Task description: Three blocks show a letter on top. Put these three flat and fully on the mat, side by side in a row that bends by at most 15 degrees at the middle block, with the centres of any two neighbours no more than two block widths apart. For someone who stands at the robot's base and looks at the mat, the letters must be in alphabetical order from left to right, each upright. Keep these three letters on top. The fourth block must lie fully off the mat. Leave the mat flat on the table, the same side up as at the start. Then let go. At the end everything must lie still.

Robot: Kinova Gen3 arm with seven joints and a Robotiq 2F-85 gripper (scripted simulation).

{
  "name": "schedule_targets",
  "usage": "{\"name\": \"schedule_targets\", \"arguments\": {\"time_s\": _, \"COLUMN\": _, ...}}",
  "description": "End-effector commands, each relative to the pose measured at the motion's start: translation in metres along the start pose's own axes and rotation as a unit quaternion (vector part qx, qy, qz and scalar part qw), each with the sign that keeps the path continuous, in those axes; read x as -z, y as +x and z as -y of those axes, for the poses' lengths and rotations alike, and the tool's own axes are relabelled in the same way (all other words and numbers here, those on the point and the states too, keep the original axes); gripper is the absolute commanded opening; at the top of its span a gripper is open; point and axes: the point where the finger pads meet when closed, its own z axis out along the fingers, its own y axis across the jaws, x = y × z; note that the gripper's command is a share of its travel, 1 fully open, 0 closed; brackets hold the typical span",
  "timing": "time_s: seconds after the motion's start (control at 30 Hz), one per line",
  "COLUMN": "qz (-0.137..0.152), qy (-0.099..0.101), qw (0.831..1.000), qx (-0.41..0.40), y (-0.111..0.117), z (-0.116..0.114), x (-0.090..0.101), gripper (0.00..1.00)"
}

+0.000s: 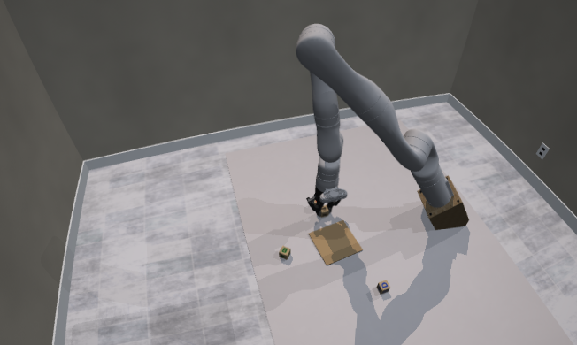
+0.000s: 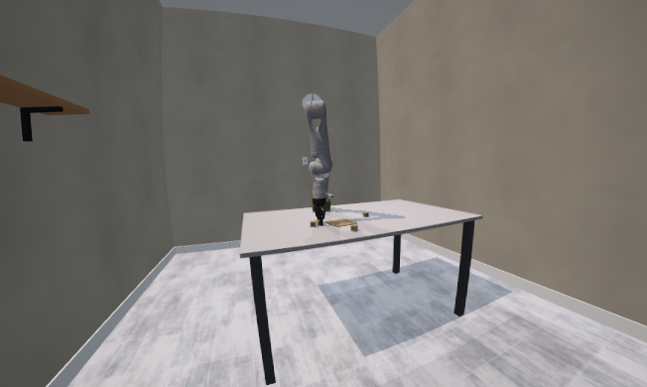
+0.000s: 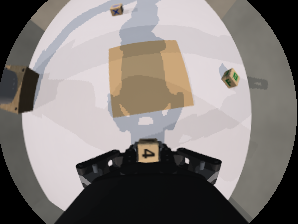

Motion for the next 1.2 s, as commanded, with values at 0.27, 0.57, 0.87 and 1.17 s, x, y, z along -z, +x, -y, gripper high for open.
{"name": "schedule_targets", "arguments": {"time_s": 0.27, "qz": 0.0, "qy": 0.0, "qw": 1.0, "qx": 0.0, "y": -0.0001, "z": -0.0001, "x": 0.0002, "gripper": 0.26}}
{"name": "schedule_targets", "arguments": {"time_s": 0.57, "qz": 0.0, "qy": 0.0, "qw": 1.0, "qx": 0.0, "y": -0.0001, "z": -0.0001, "x": 0.0002, "gripper": 0.38}}
{"name": "schedule_targets", "arguments": {"time_s": 0.87, "qz": 0.0, "qy": 0.0, "qw": 1.0, "qx": 0.0, "y": -0.0001, "z": -0.0001, "x": 0.0002, "gripper": 0.46}}
{"name": "schedule_targets", "arguments": {"time_s": 1.17, "qz": 0.0, "qy": 0.0, "qw": 1.0, "qx": 0.0, "y": -0.0001, "z": -0.0001, "x": 0.0002, "gripper": 0.46}}
